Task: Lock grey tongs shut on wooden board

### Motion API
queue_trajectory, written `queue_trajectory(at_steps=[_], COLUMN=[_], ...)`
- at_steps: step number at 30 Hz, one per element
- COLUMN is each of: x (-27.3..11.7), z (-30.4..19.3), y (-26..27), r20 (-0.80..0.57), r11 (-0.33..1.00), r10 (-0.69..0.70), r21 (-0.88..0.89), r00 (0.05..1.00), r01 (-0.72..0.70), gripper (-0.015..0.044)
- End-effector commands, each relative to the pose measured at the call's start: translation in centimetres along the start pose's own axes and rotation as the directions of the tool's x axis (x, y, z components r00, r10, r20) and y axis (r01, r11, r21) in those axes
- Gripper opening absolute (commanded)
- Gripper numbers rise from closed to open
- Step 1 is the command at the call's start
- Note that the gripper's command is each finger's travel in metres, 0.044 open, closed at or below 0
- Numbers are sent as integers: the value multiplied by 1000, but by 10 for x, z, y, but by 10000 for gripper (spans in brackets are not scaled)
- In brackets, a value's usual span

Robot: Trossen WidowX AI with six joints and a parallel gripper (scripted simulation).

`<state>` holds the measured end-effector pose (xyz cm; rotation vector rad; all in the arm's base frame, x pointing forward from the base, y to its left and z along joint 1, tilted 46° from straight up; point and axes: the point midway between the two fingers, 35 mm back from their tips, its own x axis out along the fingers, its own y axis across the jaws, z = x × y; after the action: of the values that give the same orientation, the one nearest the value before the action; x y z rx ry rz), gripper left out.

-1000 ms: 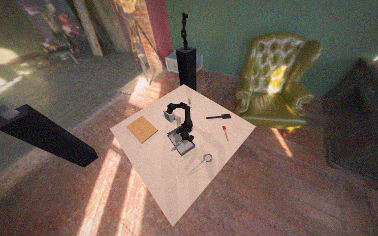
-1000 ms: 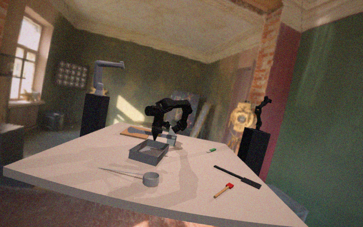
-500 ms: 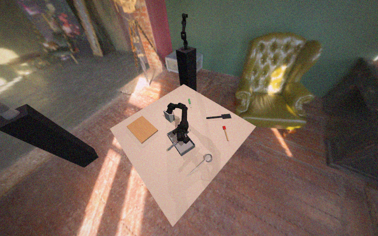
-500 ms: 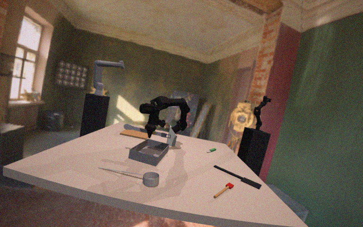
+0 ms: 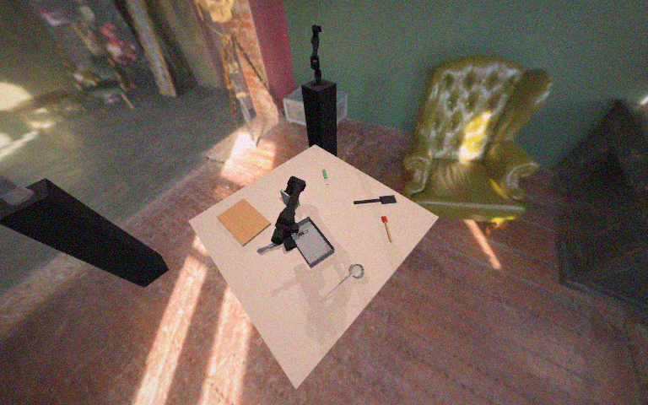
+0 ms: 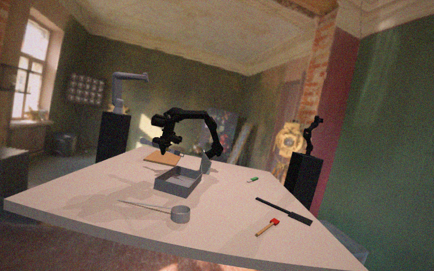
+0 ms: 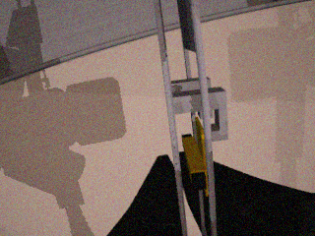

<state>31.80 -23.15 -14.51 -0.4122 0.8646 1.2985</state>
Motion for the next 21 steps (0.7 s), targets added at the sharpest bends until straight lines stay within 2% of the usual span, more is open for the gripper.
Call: queue_trajectory(at_steps=[1, 16, 21], x=[-2, 13, 15], z=[-32, -132, -141], y=[17, 98, 108], r20=[-9, -3, -1], r11=[996, 914, 898], r10=[-6, 2, 3], r21=[90, 407, 439], r00=[1000, 1000, 1000], r01=[6, 0, -2], gripper=[-150, -150, -150])
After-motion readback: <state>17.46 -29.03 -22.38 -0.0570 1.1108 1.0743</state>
